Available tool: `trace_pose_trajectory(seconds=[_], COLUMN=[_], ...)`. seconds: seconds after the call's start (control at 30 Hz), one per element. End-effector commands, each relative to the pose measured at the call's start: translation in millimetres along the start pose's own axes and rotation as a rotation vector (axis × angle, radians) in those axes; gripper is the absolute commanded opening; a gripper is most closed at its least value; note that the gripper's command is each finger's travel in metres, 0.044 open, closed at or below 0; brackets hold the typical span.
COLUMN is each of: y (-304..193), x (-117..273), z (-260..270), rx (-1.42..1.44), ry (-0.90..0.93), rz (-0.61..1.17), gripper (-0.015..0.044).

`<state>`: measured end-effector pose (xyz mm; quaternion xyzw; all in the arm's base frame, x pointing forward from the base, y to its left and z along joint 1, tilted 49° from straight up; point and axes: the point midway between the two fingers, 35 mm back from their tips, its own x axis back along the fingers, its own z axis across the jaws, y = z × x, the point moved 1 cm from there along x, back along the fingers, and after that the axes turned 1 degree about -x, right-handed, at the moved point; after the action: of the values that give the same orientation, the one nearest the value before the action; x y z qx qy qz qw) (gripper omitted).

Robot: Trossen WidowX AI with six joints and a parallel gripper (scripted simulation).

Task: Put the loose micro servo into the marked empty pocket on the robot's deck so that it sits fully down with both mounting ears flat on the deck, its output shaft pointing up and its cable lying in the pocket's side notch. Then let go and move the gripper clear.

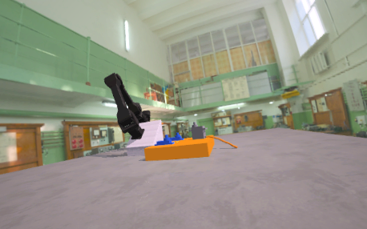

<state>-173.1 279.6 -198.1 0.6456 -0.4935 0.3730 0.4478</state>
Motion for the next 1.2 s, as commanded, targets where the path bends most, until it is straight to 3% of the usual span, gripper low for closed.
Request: trace_pose_trajectory(seconds=[0.0, 0.37, 0.63, 1.17], y=[0, -52, -127, -289], x=[0, 8, 27, 119], z=[0, -28, -50, -46], rx=[-0.004, -0.089, -0.154, -0.282], ry=[0.000, 0.006, 0.063, 0.340], rz=[0.001, 0.108, 0.282, 0.557], gripper=[0.0426, 0.0440, 0.0440, 0.0440])
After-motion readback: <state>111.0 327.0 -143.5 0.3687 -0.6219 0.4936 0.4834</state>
